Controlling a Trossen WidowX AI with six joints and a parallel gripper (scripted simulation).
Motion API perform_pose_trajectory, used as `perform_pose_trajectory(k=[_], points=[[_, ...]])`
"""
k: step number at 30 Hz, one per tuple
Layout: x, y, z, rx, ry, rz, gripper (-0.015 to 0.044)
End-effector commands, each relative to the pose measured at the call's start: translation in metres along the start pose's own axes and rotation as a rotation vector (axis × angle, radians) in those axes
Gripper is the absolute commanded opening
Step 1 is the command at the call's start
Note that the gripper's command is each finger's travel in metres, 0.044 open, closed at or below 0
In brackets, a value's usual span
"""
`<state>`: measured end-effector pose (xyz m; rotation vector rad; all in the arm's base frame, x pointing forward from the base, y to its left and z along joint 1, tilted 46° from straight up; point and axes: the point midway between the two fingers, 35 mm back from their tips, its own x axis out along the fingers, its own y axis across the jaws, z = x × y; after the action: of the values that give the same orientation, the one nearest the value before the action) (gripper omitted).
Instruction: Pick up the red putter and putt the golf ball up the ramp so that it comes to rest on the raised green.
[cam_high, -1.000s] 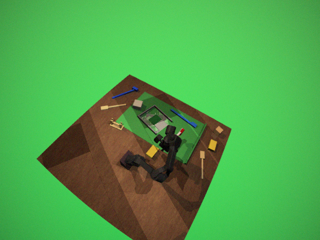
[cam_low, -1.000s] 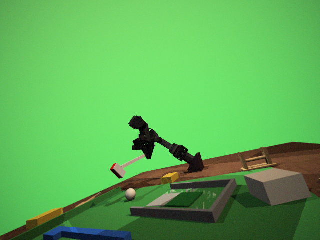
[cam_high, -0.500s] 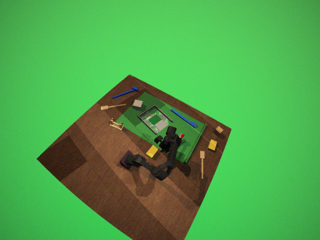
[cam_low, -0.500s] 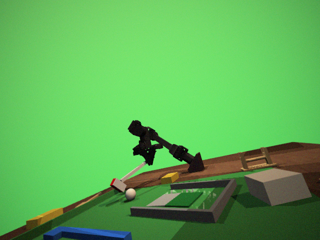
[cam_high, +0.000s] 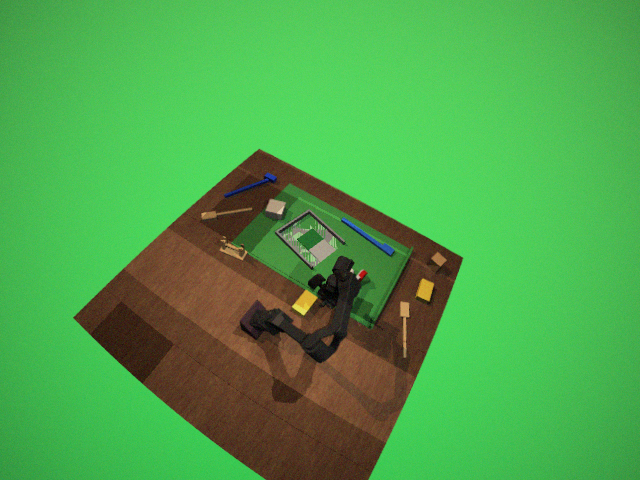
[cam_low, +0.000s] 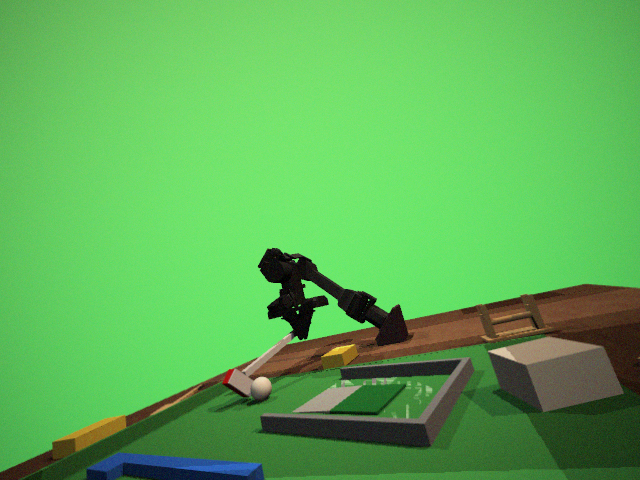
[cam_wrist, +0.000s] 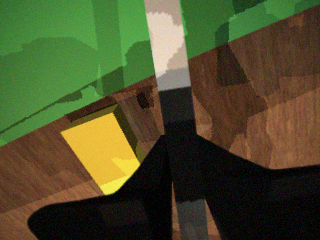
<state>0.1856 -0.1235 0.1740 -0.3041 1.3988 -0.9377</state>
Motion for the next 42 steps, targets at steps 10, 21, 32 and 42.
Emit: perform_pose_trajectory(k=[10,21,32,42], points=[[0.001,0.0,0.0,0.0,0.0,0.0,0.0],[0.004,-0.031,0.0,0.001,-0.006,-0.006,0.0],[0.006,-0.02,0.001,-0.003,0.003,0.001,0.0],[0.006,0.1,0.001,0.0,-0.003,0.003,0.0]])
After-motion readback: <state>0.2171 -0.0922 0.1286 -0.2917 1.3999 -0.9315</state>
